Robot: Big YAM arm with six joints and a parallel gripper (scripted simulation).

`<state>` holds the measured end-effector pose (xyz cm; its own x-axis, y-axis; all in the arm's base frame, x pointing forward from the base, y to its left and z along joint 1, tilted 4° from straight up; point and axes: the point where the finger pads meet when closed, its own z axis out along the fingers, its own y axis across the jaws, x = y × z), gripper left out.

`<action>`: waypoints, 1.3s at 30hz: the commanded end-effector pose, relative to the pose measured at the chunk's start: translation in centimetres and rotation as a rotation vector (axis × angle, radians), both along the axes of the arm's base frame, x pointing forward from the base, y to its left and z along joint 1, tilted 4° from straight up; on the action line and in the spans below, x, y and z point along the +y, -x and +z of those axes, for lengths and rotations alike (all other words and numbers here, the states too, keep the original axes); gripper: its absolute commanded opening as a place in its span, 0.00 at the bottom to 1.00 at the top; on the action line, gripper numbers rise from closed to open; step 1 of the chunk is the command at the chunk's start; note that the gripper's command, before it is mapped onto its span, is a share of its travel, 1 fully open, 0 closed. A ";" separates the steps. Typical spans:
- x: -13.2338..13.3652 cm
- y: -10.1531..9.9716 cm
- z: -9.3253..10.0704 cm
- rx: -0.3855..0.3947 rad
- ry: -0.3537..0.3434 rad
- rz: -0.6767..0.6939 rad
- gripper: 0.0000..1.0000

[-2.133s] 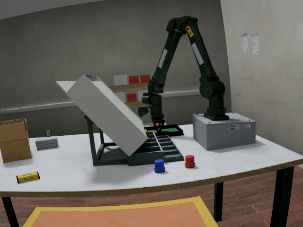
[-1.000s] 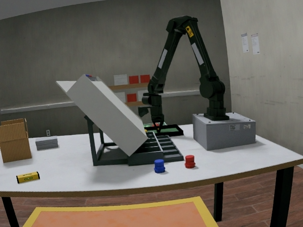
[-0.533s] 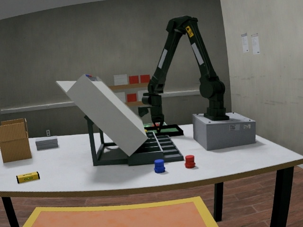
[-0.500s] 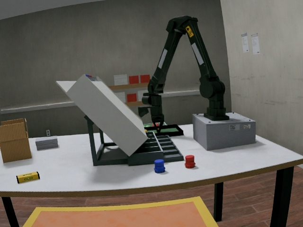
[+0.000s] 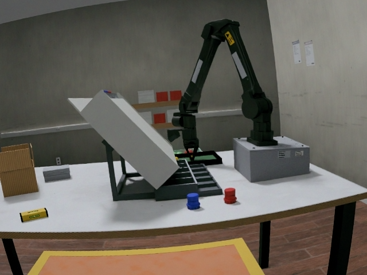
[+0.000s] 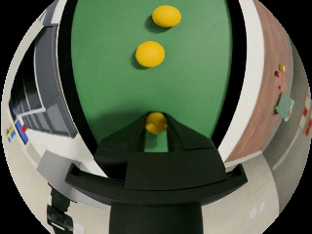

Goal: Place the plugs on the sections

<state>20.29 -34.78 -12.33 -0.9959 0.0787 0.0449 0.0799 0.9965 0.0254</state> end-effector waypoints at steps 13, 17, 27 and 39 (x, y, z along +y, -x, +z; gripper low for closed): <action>-0.8 -0.8 11.6 -0.007 0.010 0.000 0.00; -0.9 -0.9 14.4 -0.007 0.010 0.000 0.00; -1.0 -0.9 14.4 0.002 -0.005 0.000 0.00; -1.1 -1.0 14.4 0.010 -0.018 0.000 0.00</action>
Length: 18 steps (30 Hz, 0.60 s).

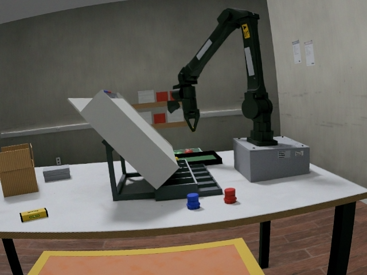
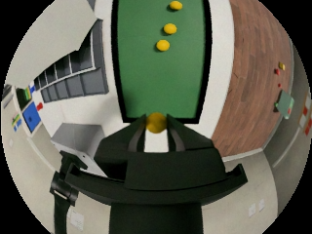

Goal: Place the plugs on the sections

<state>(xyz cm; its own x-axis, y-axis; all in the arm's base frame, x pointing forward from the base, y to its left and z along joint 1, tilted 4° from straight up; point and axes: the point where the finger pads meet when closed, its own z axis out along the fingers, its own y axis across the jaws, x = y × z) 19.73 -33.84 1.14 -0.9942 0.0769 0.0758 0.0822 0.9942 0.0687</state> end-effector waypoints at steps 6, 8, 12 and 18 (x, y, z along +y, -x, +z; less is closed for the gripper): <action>-2.0 -1.5 1.0 -0.014 0.022 0.001 0.00; -2.0 -1.5 1.0 -0.013 0.020 0.001 0.00; -2.0 -1.5 1.0 -0.011 0.017 0.001 0.00; -2.0 -1.5 1.0 -0.009 0.013 0.001 0.00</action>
<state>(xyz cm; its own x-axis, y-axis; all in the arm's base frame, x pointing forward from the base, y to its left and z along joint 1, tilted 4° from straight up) 19.77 -33.91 1.28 -0.9935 0.0759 0.0846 0.0828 0.9933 0.0812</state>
